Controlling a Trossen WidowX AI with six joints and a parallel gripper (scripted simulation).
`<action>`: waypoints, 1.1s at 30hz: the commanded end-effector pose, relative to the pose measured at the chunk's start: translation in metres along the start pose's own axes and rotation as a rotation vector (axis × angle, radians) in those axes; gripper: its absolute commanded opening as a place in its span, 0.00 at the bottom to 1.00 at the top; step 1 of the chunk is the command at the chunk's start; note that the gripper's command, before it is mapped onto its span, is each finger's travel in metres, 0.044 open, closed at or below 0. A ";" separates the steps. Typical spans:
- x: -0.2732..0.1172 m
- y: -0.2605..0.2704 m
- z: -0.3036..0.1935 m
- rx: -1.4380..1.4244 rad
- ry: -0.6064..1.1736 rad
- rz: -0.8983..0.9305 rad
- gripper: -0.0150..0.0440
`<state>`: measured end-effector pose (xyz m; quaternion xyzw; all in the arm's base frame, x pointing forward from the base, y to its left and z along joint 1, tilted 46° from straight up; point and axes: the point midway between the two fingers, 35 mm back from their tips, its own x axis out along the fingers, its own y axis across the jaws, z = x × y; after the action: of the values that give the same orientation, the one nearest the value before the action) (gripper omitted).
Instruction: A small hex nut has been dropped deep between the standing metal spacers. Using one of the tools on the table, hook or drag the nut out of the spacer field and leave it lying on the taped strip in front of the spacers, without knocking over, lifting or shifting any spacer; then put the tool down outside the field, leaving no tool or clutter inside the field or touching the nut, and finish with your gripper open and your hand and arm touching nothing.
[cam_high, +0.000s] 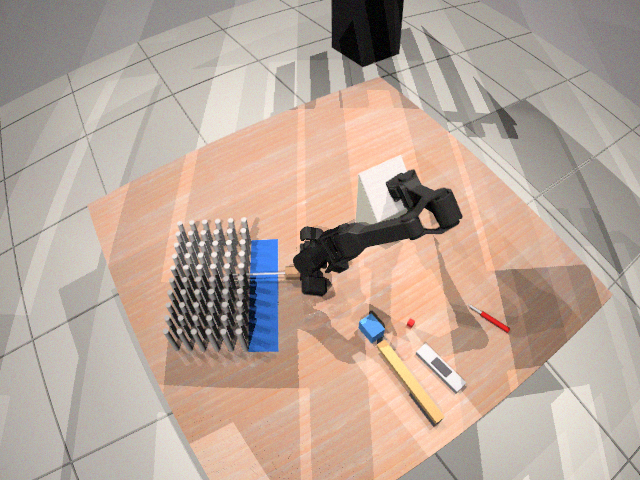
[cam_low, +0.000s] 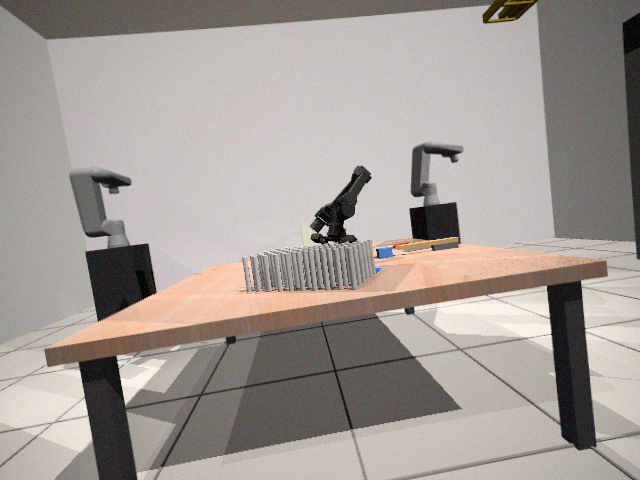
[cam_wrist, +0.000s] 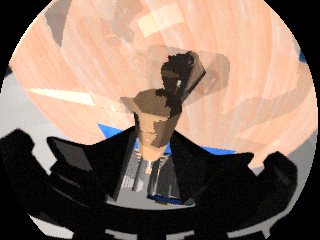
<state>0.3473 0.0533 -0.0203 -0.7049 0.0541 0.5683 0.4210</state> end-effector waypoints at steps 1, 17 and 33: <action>0.000 -0.001 -0.004 -0.002 0.003 -0.005 0.25; 0.005 -0.001 -0.014 -0.002 0.004 -0.005 0.25; 0.009 -0.001 -0.024 -0.002 0.004 -0.005 0.25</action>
<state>0.3662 0.0435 -0.0280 -0.7054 0.0541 0.5675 0.4211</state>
